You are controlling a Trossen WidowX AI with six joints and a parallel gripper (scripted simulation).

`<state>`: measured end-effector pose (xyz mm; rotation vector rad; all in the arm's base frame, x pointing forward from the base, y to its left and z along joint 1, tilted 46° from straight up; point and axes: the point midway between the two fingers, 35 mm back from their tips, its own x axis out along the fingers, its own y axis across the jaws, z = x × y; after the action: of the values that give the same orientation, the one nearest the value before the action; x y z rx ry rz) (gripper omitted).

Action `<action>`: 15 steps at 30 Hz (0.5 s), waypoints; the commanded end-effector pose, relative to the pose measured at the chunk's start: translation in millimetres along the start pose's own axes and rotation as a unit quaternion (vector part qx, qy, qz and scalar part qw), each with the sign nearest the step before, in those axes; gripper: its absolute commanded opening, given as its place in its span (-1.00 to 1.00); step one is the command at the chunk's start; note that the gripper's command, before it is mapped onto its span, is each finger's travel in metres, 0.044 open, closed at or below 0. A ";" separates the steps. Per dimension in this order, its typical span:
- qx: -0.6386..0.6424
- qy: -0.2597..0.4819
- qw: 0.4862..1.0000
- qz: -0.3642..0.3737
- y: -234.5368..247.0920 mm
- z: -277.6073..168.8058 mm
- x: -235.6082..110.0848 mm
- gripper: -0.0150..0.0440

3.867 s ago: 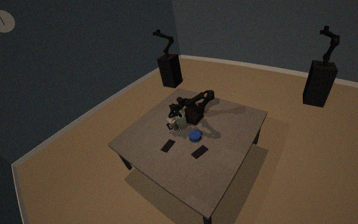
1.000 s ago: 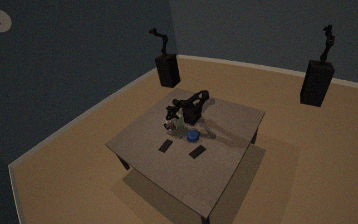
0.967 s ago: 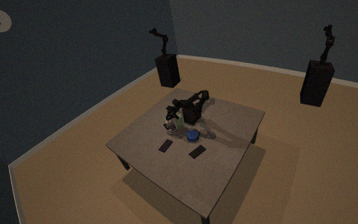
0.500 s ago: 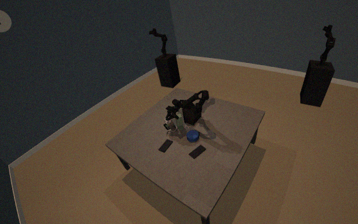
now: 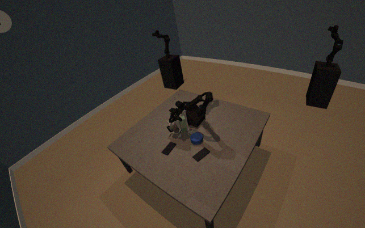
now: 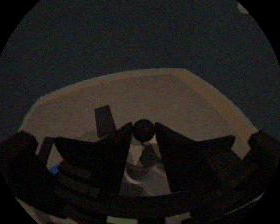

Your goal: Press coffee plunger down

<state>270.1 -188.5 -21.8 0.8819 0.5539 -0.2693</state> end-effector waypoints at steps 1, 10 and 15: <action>0.000 0.000 1.000 0.000 0.0 -0.2 0.0 -0.10; 0.000 0.000 1.000 0.000 0.0 -0.2 0.0 0.61; 0.000 0.000 1.000 0.000 0.0 -0.2 0.0 1.00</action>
<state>270.1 -188.5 -21.8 0.8821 0.5540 -0.2691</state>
